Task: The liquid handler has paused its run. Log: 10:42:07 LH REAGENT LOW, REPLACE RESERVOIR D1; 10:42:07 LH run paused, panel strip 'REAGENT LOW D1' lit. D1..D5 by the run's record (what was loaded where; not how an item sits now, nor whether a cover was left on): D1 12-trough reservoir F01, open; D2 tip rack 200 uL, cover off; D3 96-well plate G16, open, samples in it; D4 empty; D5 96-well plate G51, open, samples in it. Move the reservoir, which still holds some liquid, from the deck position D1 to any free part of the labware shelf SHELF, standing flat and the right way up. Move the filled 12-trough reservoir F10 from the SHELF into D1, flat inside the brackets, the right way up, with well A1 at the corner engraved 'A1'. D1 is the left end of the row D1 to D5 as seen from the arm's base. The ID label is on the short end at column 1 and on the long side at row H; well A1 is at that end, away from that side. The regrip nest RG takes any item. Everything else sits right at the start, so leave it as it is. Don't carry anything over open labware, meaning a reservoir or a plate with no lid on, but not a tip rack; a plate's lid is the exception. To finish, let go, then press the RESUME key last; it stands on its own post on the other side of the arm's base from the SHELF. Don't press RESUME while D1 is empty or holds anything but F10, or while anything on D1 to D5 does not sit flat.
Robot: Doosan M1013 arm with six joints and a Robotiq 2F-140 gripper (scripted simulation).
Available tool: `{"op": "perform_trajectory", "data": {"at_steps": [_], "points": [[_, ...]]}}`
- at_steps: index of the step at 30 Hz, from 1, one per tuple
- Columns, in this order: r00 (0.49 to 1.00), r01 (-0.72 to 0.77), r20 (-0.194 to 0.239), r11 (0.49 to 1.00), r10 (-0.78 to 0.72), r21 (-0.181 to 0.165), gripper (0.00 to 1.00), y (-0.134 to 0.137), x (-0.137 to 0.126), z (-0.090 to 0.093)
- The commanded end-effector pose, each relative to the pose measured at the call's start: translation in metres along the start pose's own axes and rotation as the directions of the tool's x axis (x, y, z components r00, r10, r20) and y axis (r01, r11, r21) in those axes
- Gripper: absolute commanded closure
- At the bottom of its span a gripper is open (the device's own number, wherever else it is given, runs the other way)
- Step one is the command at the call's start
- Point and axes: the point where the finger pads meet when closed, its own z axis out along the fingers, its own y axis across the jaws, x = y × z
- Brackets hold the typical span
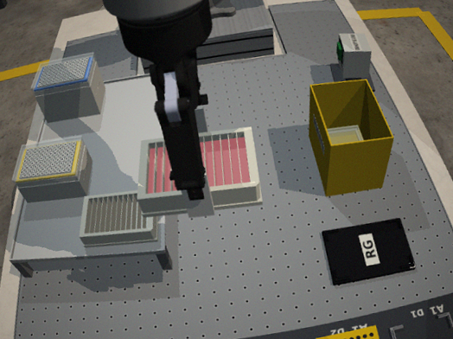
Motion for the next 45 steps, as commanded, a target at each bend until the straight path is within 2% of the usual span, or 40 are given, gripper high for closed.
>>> {"op": "perform_trajectory", "data": {"at_steps": [1, 17, 24, 34, 36, 45], "points": [[1.0, 0.0, 0.0, 1.0, 0.0, 0.0, 1.0, -0.006, 0.0, 0.0], [1.0, 0.0, 0.0, 1.0, 0.0, 0.0, 1.0, -0.041, -0.002, 0.0], [1.0, 0.0, 0.0, 1.0, 0.0, 0.0, 1.0, -0.046, -0.002, 0.0], [0.98, 0.199, 0.0, 0.98, -0.199, 0.0, 1.0, -0.046, -0.002, 0.0], [0.98, 0.199, 0.0, 0.98, -0.199, 0.0, 1.0, -0.046, -0.002, 0.0], [0.929, 0.371, 0.0, 0.929, -0.371, 0.0, 1.0, -0.046, -0.002, 0.0]]}}
